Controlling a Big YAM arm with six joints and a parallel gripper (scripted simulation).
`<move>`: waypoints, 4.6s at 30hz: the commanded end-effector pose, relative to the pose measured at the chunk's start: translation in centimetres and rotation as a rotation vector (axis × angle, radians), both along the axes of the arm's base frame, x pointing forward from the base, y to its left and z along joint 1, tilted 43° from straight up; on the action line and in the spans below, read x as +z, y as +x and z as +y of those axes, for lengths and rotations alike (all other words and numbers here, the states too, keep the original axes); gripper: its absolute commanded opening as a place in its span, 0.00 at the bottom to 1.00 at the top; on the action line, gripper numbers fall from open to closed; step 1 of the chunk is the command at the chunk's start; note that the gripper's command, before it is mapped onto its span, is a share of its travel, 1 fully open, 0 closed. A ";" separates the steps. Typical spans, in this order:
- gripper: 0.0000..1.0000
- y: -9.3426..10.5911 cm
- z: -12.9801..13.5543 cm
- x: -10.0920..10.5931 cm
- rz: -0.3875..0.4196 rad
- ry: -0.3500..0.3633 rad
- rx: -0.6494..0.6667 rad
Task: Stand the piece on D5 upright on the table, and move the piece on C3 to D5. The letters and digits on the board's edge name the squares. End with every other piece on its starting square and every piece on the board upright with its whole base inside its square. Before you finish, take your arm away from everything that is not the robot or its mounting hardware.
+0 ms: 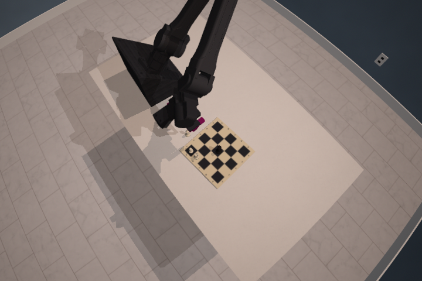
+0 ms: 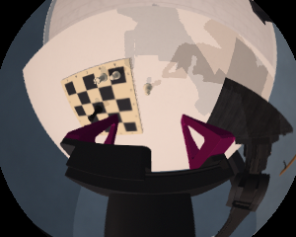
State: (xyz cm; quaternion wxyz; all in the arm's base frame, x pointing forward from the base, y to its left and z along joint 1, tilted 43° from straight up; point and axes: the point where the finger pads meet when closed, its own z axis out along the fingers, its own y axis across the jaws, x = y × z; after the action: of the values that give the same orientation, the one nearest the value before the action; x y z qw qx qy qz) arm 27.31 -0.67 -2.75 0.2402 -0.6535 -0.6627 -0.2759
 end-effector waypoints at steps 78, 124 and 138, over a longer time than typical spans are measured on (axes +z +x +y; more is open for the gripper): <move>0.40 14.5 2.6 4.2 -0.695 -0.053 0.745; 0.40 14.7 5.9 0.7 -0.696 -0.048 0.747; 0.40 14.6 5.9 0.6 -0.695 -0.046 0.749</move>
State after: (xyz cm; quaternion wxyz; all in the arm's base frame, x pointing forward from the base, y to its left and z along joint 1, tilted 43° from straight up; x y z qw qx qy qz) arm 42.32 4.34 -1.47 0.0638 -0.2487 -0.8982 -0.3567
